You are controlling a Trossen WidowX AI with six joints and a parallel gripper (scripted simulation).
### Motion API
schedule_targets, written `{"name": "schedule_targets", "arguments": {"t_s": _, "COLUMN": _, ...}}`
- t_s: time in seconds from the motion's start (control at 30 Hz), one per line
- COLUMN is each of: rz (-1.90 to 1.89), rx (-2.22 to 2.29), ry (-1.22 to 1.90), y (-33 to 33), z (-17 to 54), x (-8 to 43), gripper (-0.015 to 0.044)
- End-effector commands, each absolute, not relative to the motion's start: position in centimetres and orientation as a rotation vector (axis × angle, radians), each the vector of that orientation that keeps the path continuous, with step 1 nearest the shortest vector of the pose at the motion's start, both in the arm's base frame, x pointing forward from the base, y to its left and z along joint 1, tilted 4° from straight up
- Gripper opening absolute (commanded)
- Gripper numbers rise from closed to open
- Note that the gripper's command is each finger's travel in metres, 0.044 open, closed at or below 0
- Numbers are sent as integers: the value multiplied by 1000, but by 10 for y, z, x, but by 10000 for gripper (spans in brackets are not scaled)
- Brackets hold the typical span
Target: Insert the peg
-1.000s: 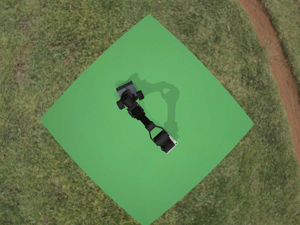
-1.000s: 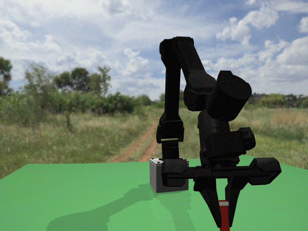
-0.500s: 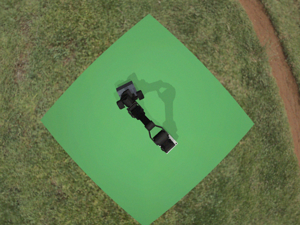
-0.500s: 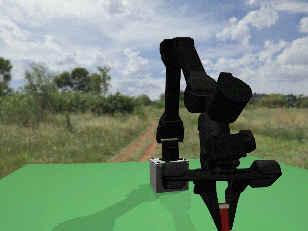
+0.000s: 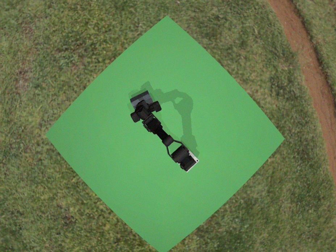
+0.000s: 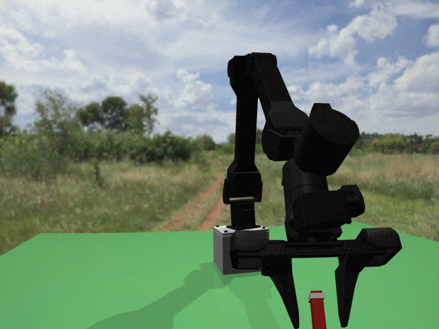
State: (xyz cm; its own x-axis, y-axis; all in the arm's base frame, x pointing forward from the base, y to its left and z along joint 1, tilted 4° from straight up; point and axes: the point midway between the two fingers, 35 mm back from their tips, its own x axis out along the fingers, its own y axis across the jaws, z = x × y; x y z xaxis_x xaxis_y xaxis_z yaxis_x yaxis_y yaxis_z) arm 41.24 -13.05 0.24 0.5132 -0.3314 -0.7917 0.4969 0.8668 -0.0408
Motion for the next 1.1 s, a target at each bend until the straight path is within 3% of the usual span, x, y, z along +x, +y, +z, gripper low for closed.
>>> {"name": "schedule_targets", "arguments": {"t_s": 0.0, "rz": -503, "rx": 200, "ry": 904, "y": -131, "z": 3, "x": 412, "gripper": 315}}
{"name": "schedule_targets", "arguments": {"t_s": 0.17, "rz": -502, "rx": 200, "ry": 904, "y": -130, "z": 5, "x": 411, "gripper": 440}}
{"name": "schedule_targets", "arguments": {"t_s": 1.07, "rz": -499, "rx": 199, "ry": 911, "y": -118, "z": 37, "x": 397, "gripper": 440}}
